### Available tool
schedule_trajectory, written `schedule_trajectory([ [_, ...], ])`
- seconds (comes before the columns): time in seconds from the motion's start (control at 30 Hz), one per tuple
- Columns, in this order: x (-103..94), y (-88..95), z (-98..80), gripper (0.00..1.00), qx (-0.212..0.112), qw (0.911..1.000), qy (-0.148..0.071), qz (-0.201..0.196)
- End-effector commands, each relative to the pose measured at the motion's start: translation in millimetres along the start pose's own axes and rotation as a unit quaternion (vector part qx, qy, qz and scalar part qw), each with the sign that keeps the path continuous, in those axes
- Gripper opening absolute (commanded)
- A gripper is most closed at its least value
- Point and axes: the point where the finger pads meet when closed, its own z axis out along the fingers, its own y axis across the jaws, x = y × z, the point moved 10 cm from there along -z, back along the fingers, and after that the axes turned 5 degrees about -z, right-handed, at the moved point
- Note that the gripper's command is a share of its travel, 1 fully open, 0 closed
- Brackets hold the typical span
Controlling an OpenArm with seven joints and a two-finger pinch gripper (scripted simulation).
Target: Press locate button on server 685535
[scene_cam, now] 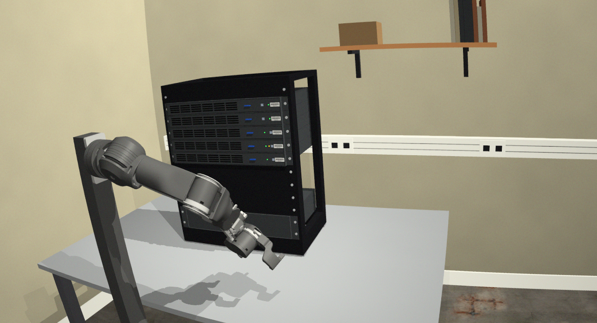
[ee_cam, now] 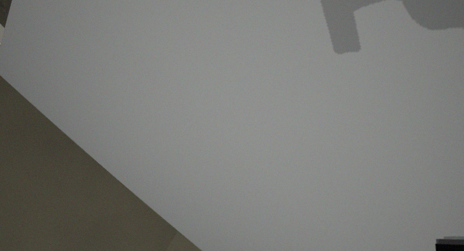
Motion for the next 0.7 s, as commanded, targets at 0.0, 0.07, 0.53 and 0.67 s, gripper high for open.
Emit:
schedule_trajectory([
  [0.0,-0.9,-0.2,-0.4,1.0,0.0,1.0,-0.001,0.001],
  [0.07,-0.9,-0.2,-0.4,1.0,0.0,1.0,-0.001,0.001],
  [0.53,-0.9,-0.2,-0.4,1.0,0.0,1.0,-0.001,0.001],
  [0.67,-1.3,0.5,-0.6,0.6,-0.002,1.0,-0.002,0.003],
])
